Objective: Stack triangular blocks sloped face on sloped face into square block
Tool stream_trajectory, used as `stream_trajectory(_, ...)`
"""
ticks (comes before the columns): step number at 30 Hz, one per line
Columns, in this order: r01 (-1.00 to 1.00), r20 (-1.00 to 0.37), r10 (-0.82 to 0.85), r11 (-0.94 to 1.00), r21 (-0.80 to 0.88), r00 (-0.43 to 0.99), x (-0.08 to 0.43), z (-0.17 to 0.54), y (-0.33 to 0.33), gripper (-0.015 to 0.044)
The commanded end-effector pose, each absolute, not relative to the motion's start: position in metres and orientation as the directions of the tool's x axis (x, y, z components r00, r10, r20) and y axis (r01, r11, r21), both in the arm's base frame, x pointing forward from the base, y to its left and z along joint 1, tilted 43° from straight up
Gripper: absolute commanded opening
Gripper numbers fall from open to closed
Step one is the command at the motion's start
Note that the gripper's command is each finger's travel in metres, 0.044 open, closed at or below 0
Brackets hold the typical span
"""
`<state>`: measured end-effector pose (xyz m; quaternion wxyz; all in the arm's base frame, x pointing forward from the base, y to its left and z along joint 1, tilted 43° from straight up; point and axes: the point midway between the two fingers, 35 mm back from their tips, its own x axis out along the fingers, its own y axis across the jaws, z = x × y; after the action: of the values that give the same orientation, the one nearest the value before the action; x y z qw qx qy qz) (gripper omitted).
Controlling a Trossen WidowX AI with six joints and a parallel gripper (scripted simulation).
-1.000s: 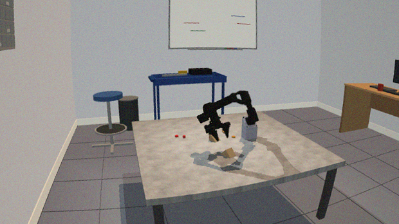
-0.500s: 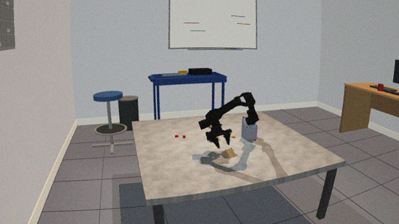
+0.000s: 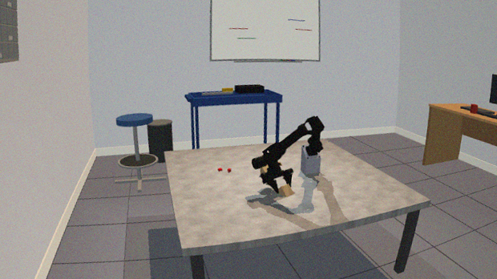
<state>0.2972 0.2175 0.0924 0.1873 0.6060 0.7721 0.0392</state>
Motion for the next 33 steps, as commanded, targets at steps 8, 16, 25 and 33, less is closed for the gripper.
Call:
stream_trajectory(8,0.925,-0.231,0.953,0.258,0.28,-0.196,0.295,0.093,0.22,0.044)
stream_trajectory(16,0.923,-0.237,0.952,0.26,0.285,-0.195,0.296,0.093,0.219,0.025)
stream_trajectory(25,0.923,-0.237,0.952,0.26,0.285,-0.195,0.296,0.093,0.219,0.0131)
stream_trajectory(33,0.922,-0.253,0.949,0.259,0.288,-0.187,0.299,0.105,0.201,0.0)
